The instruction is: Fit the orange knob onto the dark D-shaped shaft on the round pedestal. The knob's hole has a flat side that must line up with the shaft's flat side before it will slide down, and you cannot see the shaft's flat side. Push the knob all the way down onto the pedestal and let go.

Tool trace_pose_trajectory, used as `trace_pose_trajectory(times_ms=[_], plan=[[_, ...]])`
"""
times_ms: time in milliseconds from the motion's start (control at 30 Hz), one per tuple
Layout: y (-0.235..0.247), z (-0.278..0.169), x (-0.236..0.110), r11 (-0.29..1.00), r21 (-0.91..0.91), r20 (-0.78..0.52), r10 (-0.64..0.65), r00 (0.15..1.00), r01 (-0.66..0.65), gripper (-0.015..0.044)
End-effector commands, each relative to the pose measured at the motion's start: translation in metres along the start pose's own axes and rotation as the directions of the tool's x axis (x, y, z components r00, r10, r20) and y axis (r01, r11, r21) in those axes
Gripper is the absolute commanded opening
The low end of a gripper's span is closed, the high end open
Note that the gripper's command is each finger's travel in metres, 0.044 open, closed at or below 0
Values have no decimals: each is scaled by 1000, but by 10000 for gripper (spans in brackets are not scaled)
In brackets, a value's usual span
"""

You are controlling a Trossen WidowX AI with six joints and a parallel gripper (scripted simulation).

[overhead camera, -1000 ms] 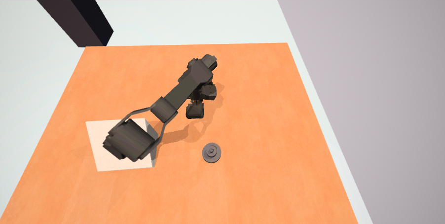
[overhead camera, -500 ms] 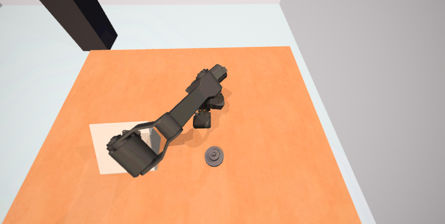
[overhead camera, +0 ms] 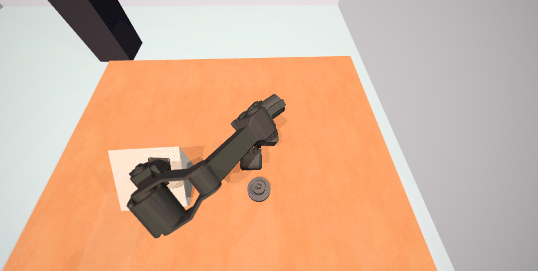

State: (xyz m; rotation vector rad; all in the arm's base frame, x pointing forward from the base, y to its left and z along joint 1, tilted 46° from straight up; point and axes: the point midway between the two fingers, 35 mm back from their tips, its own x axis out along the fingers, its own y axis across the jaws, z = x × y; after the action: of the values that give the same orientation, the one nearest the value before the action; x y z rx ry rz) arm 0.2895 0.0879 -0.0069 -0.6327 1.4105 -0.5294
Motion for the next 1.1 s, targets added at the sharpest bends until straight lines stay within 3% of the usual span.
trace_pose_trajectory(times_ms=[0,1067], plan=[[-14,4,4,1000,-5,3,-4,1000,4,0],[-103,19,32,999,2,0,-38,999,38,0]])
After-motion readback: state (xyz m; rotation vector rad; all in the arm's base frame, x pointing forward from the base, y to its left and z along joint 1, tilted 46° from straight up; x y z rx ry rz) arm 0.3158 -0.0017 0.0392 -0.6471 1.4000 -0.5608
